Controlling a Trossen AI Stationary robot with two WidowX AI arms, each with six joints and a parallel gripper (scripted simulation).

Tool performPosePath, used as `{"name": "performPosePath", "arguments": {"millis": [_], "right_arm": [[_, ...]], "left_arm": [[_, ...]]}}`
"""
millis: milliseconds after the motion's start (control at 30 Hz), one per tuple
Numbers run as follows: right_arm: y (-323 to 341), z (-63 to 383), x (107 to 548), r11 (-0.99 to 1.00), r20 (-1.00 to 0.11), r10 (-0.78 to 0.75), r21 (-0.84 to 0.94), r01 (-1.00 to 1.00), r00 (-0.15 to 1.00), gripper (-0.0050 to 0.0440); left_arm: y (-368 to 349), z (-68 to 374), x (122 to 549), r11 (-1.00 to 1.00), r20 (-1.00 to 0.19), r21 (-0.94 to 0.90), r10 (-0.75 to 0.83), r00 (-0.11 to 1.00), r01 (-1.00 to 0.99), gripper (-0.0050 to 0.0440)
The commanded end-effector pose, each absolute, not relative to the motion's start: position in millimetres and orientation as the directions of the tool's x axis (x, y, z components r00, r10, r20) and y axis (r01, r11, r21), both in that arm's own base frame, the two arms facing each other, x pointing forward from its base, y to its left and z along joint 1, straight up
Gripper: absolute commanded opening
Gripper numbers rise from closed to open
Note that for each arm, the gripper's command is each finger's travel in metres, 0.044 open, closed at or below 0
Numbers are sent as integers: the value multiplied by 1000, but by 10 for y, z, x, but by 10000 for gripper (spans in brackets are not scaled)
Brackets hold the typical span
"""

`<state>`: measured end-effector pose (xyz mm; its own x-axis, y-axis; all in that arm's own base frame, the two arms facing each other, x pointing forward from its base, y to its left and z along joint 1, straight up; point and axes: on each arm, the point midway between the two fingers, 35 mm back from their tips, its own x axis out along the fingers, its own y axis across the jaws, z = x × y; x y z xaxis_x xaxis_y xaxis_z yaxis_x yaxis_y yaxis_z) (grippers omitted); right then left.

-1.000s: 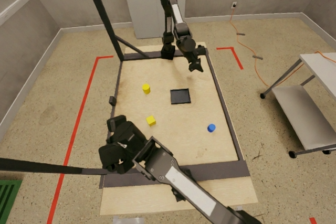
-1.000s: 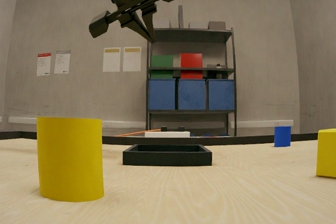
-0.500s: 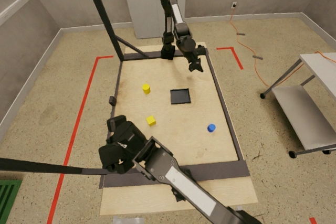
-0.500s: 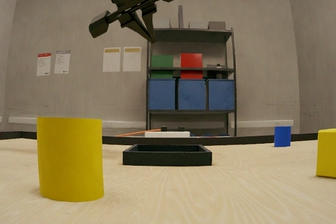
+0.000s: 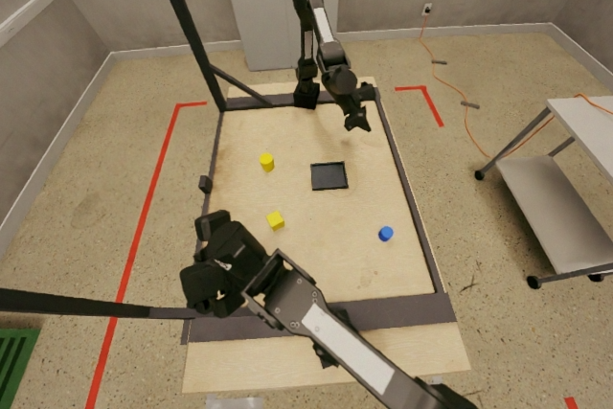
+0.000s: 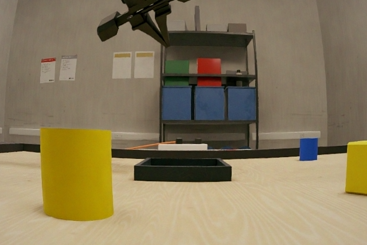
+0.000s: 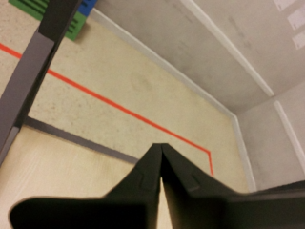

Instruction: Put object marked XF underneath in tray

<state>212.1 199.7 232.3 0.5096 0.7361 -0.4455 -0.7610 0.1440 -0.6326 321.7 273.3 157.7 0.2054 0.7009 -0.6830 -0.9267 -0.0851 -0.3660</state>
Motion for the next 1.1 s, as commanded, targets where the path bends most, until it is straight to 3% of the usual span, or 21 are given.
{"name": "performPosePath", "arguments": {"millis": [0, 267, 300, 767, 833, 900, 1067], "right_arm": [[1998, 2386, 2123, 150, -432, 740, -642, -752, 516, -50], [1998, 2386, 2123, 150, -432, 740, -642, -752, 516, -50], [1984, 2401, 2130, 158, -427, 740, -639, -752, 519, -50], [900, 2939, 2478, 616, -268, 584, -468, -634, 766, -50], [900, 2939, 2478, 616, -268, 584, -468, -634, 766, -50], [705, 3012, 2485, 679, -244, 540, -439, -589, 805, -50], [339, 3186, 2419, 793, -189, 449, -365, -487, 873, -50]], "left_arm": [[2739, 1668, 3227, -81, -670, -386, 709, 219, -919, -50], [2739, 1668, 3227, -81, -670, -386, 709, 219, -919, -50], [2722, 1666, 3225, -73, -671, -384, 707, 223, -920, 24], [2019, 2076, 3513, 356, -557, -421, 624, 547, -834, 360], [2019, 2076, 3513, 356, -557, -421, 624, 547, -834, 360], [1903, 2146, 3541, 421, -532, -420, 603, 594, -804, 400], [1611, 2317, 3587, 573, -464, -409, 540, 702, -711, 400]]}}
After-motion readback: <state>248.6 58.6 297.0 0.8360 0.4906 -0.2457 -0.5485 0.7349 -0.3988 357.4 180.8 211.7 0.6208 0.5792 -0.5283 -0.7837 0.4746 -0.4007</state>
